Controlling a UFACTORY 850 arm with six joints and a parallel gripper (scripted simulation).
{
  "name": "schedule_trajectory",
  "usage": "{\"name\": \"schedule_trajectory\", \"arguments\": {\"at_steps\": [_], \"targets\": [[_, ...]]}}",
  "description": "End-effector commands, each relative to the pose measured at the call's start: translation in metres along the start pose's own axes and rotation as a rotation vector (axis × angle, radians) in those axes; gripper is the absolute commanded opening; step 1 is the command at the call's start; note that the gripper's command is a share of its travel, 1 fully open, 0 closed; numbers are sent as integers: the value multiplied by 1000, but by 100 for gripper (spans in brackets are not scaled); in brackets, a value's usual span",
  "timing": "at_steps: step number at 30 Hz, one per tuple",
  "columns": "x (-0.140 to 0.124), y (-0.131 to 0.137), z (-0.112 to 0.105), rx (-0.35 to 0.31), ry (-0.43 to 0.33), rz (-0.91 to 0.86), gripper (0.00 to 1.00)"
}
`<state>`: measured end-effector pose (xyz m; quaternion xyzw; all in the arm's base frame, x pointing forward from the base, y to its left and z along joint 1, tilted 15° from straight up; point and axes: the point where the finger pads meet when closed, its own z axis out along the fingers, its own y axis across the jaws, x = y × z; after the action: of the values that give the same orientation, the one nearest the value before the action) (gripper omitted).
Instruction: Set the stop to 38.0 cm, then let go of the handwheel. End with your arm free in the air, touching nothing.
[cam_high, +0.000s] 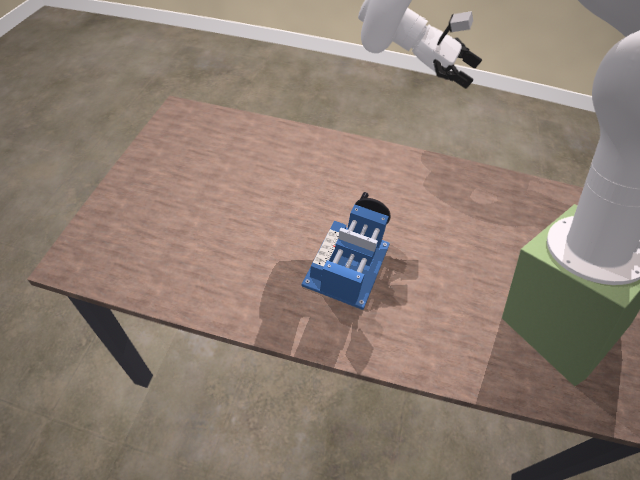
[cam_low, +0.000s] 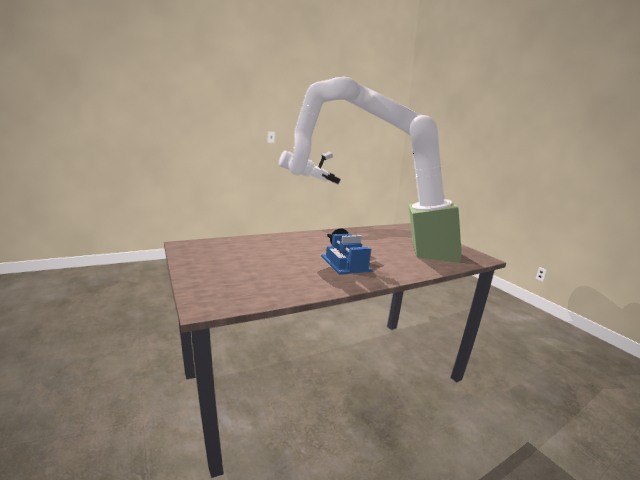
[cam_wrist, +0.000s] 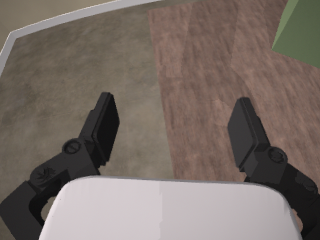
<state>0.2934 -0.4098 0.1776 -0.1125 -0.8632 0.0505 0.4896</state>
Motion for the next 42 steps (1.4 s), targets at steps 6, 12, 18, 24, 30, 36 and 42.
{"name": "schedule_trajectory", "arguments": {"at_steps": [6, 12, 18, 24, 30, 36, 42], "targets": [[-37, 21, -25, 255, -250, -186, 100], [-59, 45, -47, 396, -388, -332, 100], [-78, 81, -71, 532, -523, -503, 100], [-91, 126, -92, 654, -648, -688, 100], [-97, 177, -107, 756, -758, -874, 100], [-96, 228, -115, 833, -849, -1048, 100], [-90, 272, -117, 887, -919, -1198, 100]]}}
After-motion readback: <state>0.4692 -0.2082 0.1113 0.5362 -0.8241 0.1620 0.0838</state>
